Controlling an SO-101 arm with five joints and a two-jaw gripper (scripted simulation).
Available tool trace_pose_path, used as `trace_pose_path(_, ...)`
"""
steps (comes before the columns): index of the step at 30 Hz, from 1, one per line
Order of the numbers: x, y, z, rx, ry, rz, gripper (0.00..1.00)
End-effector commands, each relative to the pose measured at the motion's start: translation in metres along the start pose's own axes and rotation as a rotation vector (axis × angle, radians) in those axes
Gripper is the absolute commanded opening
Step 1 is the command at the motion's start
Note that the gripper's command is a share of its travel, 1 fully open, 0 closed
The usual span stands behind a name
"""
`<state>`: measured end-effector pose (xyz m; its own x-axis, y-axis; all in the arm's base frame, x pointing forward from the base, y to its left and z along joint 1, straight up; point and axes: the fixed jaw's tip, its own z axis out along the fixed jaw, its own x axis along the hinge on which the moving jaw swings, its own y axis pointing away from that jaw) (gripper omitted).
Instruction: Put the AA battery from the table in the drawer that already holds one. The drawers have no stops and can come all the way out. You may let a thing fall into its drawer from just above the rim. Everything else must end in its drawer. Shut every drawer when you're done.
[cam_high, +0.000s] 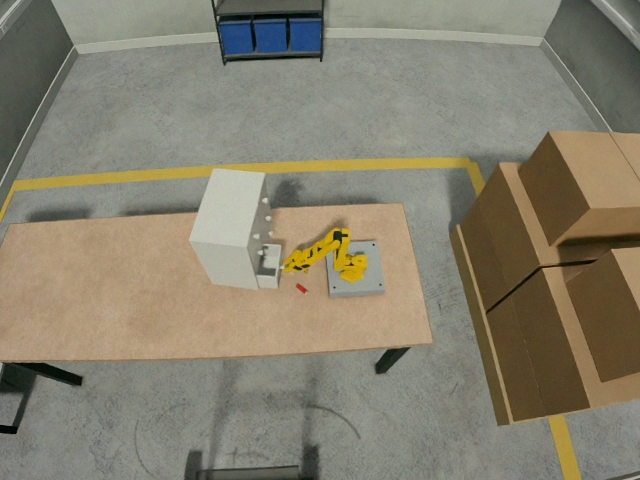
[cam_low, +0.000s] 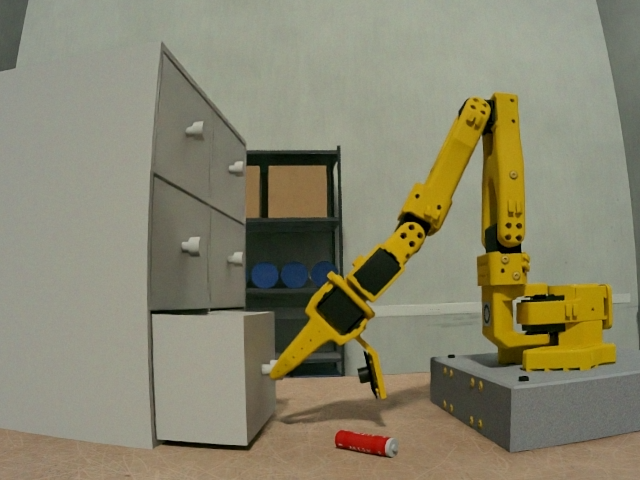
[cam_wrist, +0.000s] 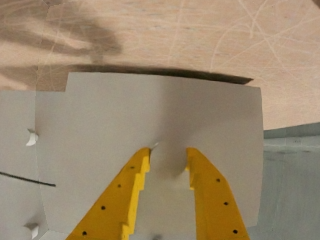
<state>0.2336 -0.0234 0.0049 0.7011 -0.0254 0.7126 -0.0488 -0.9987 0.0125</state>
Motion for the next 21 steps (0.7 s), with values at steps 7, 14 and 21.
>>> trace_pose_path(7, 0.0013, 0.0039, 0.0009, -0.015, 0.006, 0.007, 0.01)
trace_pose_path(14, 0.0013, 0.0039, 0.0009, -0.015, 0.006, 0.007, 0.00)
trace_pose_path(21, 0.0013, 0.0039, 0.0009, -0.015, 0.006, 0.007, 0.00)
